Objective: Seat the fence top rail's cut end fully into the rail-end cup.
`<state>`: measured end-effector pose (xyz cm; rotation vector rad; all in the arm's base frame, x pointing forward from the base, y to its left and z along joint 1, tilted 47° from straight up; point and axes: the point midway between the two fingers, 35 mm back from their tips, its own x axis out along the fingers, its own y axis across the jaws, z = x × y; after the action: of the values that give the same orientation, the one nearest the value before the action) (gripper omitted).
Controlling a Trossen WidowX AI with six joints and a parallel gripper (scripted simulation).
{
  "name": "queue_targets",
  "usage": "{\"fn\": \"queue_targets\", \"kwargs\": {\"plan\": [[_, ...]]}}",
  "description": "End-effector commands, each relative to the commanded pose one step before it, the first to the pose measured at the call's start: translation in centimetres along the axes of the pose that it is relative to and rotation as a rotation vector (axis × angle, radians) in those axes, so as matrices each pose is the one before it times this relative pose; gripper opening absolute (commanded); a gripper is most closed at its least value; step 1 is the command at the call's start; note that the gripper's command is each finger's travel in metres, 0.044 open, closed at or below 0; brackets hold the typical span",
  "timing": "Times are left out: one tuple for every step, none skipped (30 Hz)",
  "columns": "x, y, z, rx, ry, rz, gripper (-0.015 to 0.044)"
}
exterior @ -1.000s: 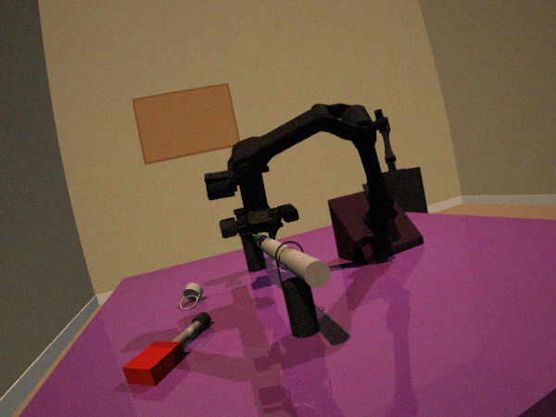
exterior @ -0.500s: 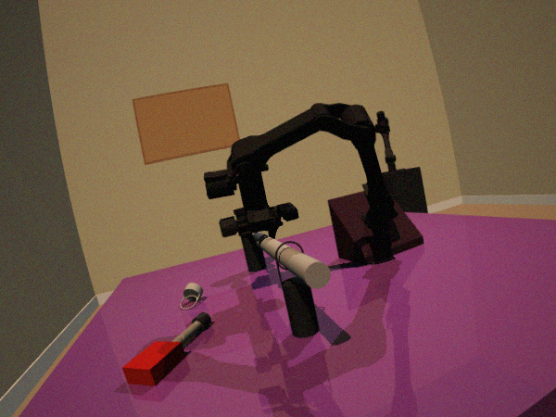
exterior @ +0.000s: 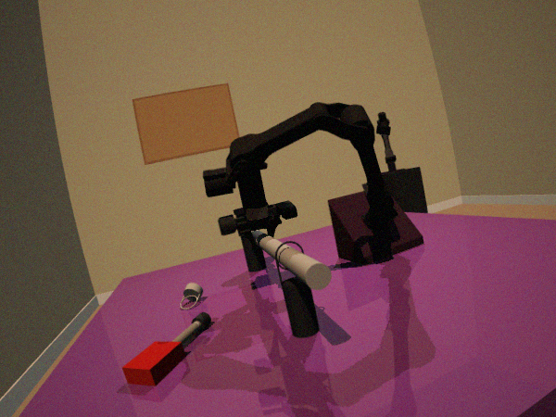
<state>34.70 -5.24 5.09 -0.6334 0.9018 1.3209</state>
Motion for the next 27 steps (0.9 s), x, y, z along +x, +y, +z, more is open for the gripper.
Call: {"fn": "queue_targets", "kwargs": {"plan": [[-0.173, -0.093, -0.660, 0.0042, 0.00505, -0.00601, 0.0000], [0.066, 0.006, -0.122, -0.0002, -0.00025, 0.00056, 0.0000], [0.071, 0.007, -0.133, -0.0003, -0.00028, 0.00061, 0.0000], [0.074, 0.008, -0.138, -0.0003, -0.00030, 0.00063, 0.0000], [0.075, 0.009, -0.139, -0.0003, -0.00031, 0.00064, 0.0000], [0.075, 0.010, -0.139, -0.0003, -0.00032, 0.00064, 0.0000], [0.075, 0.011, -0.139, -0.0003, -0.00033, 0.00064, 0.0000], [0.075, 0.011, -0.139, -0.0003, -0.00033, 0.00064, 0.0000], [0.076, 0.012, -0.139, -0.0003, -0.00034, 0.00064, 0.0000], [0.076, 0.013, -0.139, -0.0003, -0.00035, 0.00064, 0.0000], [0.076, 0.013, -0.139, -0.0003, -0.00035, 0.00064, 0.0000], [0.060, 0.011, -0.110, -0.0002, -0.00029, 0.00051, 0.0000], [0.036, 0.007, -0.067, -0.0001, -0.00018, 0.00031, 0.0000], [0.012, 0.002, -0.022, 0.0000, -0.00006, 0.00010, 0.0000], [0.000, 0.000, 0.000, 0.0000, 0.00000, 0.00000, 0.0000], [0.020, 0.007, 0.148, -0.0003, -0.00182, 0.00130, 0.0000], [0.021, 0.007, 0.148, -0.0003, -0.00182, 0.00131, 0.0000], [0.021, 0.008, 0.148, -0.0003, -0.00182, 0.00132, 0.0000], [0.021, 0.008, 0.148, -0.0003, -0.00182, 0.00132, 0.0000], [0.000, 0.000, 0.000, 0.0000, 0.00000, 0.00000, 0.0000], [0.000, 0.000, 0.000, 0.0000, 0.00000, 0.00000, 0.0000], [0.000, 0.000, 0.000, 0.0000, 0.00000, 0.00000, 0.0000], [0.000, 0.000, 0.000, 0.0000, 0.00000, 0.00000, 0.0000], [0.000, 0.000, 0.000, 0.0000, 0.00000, 0.00000, 0.0000], [-0.002, -0.001, -0.002, 0.0000, 0.00007, -0.00001, 0.0000], [-0.003, -0.001, -0.004, 0.0000, 0.00014, -0.00002, 0.0000], [-0.005, -0.002, -0.005, -0.0001, 0.00020, -0.00002, 0.0000]]}}
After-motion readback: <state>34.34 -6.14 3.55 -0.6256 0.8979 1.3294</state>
